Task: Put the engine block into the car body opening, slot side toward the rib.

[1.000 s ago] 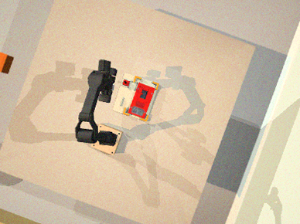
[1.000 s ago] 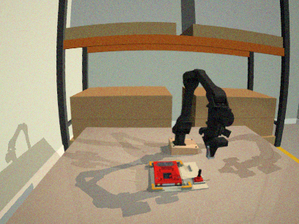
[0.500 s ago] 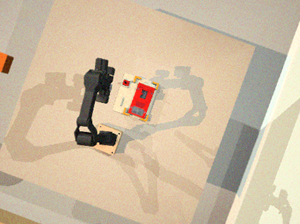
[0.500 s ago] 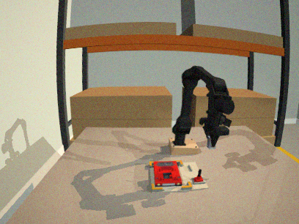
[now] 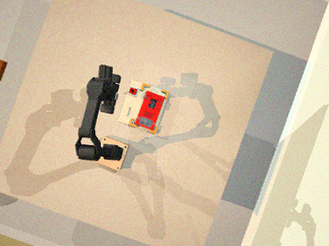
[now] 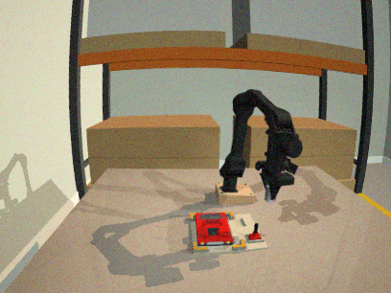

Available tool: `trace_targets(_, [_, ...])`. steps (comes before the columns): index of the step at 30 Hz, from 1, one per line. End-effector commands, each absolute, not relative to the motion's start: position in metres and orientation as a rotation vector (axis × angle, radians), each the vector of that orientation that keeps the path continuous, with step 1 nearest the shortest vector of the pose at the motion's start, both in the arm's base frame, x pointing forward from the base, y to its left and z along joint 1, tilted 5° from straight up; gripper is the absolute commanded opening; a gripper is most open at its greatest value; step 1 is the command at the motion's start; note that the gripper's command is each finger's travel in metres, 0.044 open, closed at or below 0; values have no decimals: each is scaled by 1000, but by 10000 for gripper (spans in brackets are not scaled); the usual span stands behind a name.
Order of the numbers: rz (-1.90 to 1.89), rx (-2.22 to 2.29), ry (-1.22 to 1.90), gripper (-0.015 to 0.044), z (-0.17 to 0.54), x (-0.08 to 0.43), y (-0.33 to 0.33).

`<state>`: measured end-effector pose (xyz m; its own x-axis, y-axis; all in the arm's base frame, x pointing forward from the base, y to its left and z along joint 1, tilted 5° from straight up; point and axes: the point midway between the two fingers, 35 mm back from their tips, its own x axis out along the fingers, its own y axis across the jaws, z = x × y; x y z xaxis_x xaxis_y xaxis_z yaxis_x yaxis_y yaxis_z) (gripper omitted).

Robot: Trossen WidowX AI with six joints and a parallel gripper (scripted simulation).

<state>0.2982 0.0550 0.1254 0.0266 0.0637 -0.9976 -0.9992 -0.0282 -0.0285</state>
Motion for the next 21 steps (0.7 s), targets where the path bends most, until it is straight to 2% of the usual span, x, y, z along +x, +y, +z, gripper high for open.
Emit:
trace_targets(1, [1225,-1219,1156,0,126,297,56])
trace_targets(21, [884,-1629,1588,0,119,295,75])
